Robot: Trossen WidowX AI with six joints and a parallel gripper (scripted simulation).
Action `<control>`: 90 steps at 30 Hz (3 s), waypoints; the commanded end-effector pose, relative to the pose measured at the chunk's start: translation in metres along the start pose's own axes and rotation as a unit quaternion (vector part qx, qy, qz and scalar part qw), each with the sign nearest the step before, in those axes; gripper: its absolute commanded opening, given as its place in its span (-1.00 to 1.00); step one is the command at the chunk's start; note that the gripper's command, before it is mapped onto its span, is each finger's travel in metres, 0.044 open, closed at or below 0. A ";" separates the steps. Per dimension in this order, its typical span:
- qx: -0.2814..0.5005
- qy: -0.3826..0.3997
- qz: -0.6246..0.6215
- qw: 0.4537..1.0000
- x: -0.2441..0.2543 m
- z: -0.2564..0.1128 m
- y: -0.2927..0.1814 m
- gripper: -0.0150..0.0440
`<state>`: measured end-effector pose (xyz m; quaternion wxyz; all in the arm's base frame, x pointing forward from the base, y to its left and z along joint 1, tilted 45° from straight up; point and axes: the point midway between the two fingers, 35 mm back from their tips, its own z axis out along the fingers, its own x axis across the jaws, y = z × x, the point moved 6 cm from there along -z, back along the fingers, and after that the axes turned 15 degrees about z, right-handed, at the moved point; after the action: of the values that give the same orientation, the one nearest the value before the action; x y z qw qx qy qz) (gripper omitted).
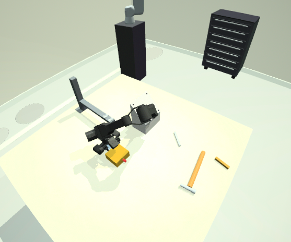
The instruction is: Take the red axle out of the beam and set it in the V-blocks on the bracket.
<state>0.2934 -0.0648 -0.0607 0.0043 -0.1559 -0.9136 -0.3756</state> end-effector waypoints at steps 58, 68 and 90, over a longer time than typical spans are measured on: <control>0.000 0.001 0.001 1.000 -0.012 -0.057 -0.057 -0.49; 0.000 0.001 0.001 1.000 -0.013 -0.069 -0.056 -0.49; -0.001 0.001 0.001 1.000 -0.043 -0.054 -0.036 -0.49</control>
<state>0.3182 -0.1435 -0.0468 0.0014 -0.1540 -0.9149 -0.3731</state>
